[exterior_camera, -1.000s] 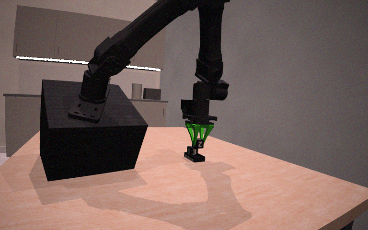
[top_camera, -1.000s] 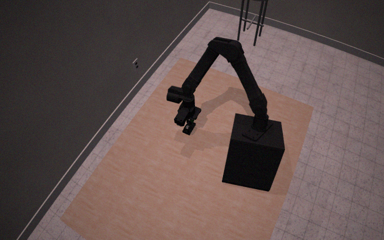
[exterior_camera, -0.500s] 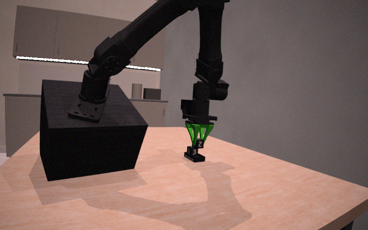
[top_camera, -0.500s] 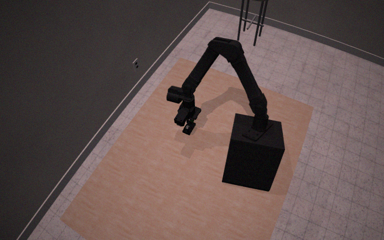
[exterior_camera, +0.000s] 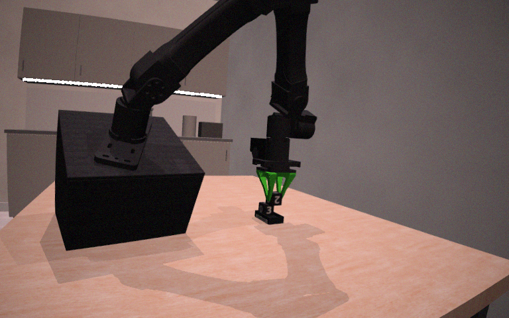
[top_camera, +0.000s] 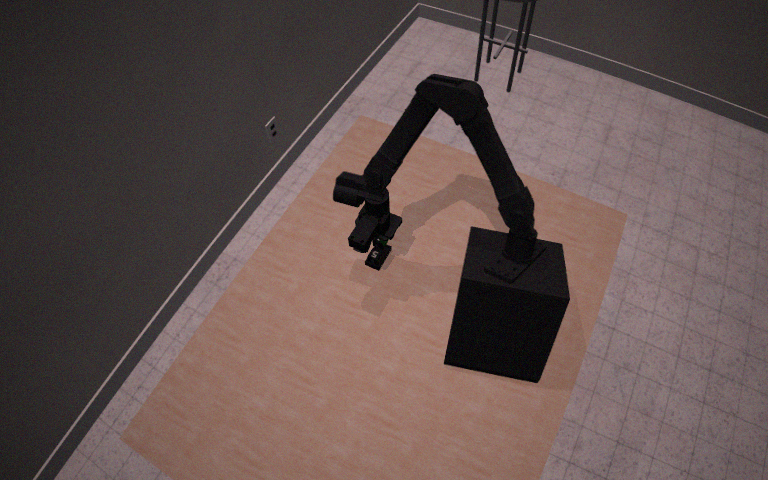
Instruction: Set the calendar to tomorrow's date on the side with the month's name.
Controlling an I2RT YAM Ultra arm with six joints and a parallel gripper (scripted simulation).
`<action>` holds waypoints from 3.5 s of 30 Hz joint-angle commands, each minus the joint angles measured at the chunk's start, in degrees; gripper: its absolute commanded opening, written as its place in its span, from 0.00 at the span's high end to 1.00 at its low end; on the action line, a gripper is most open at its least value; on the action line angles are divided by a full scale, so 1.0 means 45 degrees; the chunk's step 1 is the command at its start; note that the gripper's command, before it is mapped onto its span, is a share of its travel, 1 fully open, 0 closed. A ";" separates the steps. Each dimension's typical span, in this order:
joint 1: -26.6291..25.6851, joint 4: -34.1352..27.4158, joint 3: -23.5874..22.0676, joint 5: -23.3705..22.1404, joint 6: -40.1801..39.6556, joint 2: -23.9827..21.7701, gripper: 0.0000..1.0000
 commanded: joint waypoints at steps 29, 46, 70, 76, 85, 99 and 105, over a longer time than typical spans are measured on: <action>-0.0302 0.0937 -0.0040 -0.0048 -0.0394 0.0637 0.74; -0.0349 0.1064 -0.0042 -0.0051 -0.0447 0.0738 0.74; -0.0347 0.1069 -0.0052 -0.0051 -0.0455 0.0735 0.74; -0.0343 0.1080 -0.0070 -0.0051 -0.0469 0.0729 0.74; -0.0343 0.1082 -0.0074 -0.0051 -0.0472 0.0728 0.74; -0.0343 0.1082 -0.0074 -0.0051 -0.0472 0.0728 0.74; -0.0346 0.1091 -0.0074 -0.0051 -0.0476 0.0735 0.74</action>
